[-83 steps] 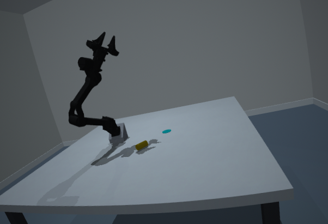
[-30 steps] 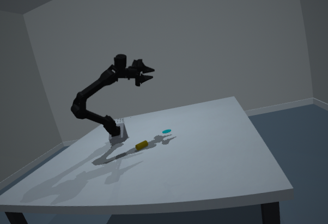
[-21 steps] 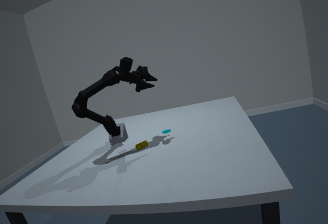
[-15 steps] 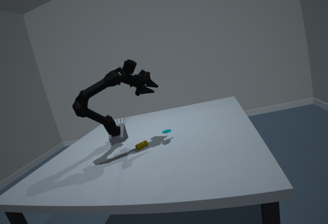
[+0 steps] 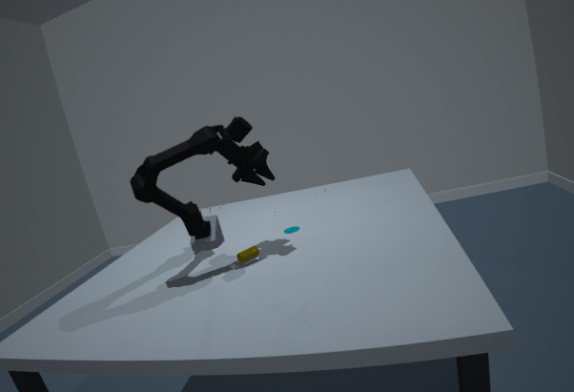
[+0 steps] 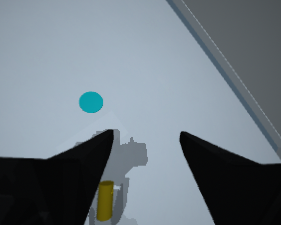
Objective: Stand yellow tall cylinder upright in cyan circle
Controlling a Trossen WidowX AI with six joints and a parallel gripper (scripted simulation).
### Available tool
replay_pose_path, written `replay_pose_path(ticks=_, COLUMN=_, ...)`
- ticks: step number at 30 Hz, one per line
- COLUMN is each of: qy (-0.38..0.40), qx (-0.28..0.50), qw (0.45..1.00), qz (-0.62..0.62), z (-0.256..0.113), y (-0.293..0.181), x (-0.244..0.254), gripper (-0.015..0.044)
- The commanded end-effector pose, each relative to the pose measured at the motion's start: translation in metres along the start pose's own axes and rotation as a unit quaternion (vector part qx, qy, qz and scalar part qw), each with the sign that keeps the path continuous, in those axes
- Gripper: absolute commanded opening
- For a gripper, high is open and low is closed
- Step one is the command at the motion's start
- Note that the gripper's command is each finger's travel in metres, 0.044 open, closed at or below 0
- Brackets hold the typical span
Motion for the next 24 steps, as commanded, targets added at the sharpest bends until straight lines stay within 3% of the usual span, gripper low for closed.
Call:
replay_pose_path(ticks=1, qy=0.024, qx=0.035, qw=0.999, qz=0.009, z=0.007, y=-0.012, x=0.004, gripper=0.0309)
replay_pose_path(ticks=24, qy=0.161, qx=0.233, qw=0.958, qz=0.033, z=0.023, y=-0.088, x=0.030, gripper=0.0309)
Point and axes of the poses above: the point midway between the two fingers, 35 mm back from their tips, its own z axis out along the fingers, its own x axis across the jaws, y = z × x, the point moved 5 cm from there along -z, back along the fingers, and after that the axes turned 7 degrees about -z, right-handed, at the moved point
